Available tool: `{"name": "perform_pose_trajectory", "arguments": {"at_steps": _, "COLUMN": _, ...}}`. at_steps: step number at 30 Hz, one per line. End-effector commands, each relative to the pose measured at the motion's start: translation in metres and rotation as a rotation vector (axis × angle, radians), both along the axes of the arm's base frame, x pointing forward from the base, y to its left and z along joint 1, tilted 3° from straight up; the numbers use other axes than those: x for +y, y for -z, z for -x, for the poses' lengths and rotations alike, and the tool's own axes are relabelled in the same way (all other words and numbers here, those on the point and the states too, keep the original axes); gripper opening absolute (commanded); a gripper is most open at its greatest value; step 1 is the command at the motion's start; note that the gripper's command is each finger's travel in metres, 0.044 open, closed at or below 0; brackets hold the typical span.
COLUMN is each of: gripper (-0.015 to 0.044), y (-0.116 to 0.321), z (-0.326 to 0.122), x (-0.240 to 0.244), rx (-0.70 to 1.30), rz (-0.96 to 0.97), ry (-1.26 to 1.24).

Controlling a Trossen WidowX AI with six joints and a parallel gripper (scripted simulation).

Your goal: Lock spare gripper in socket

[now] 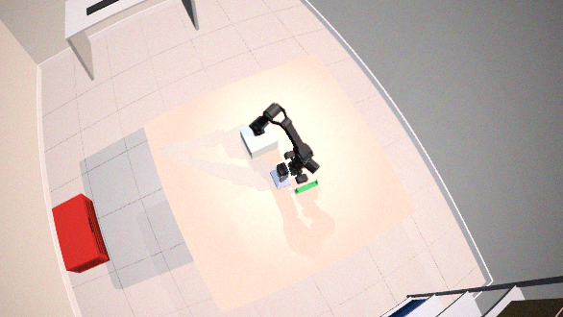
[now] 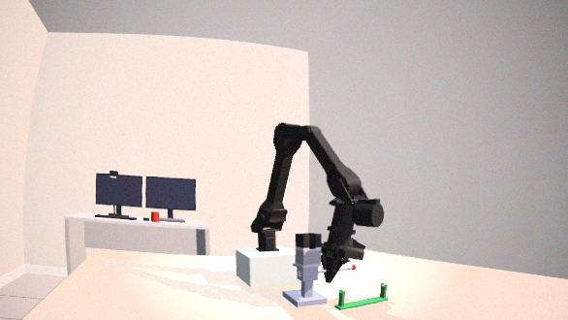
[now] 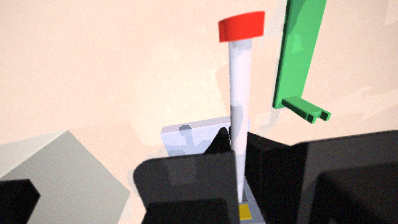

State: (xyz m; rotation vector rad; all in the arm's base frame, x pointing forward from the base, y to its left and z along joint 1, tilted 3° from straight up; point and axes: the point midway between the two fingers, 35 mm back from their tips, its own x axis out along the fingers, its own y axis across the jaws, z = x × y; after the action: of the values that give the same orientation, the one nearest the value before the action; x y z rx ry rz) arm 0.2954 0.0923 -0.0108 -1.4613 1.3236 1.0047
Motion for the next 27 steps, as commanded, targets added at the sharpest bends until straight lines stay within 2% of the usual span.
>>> {"name": "perform_pose_trajectory", "arguments": {"at_steps": 1, "gripper": 0.0000, "y": 0.0009, "z": 0.0015, "x": -0.0027, "rx": 0.002, "rz": 0.007, "ry": -0.003}}
{"name": "perform_pose_trajectory", "arguments": {"at_steps": 25, "gripper": 0.0000, "y": 0.0007, "z": 0.0014, "x": -0.0123, "rx": -0.007, "rz": 0.006, "ry": -0.004}}
{"name": "perform_pose_trajectory", "arguments": {"at_steps": 27, "gripper": 0.0053, "y": -0.0001, "z": 0.0000, "x": -0.0102, "rx": -0.009, "rz": -0.001, "ry": 0.000}}
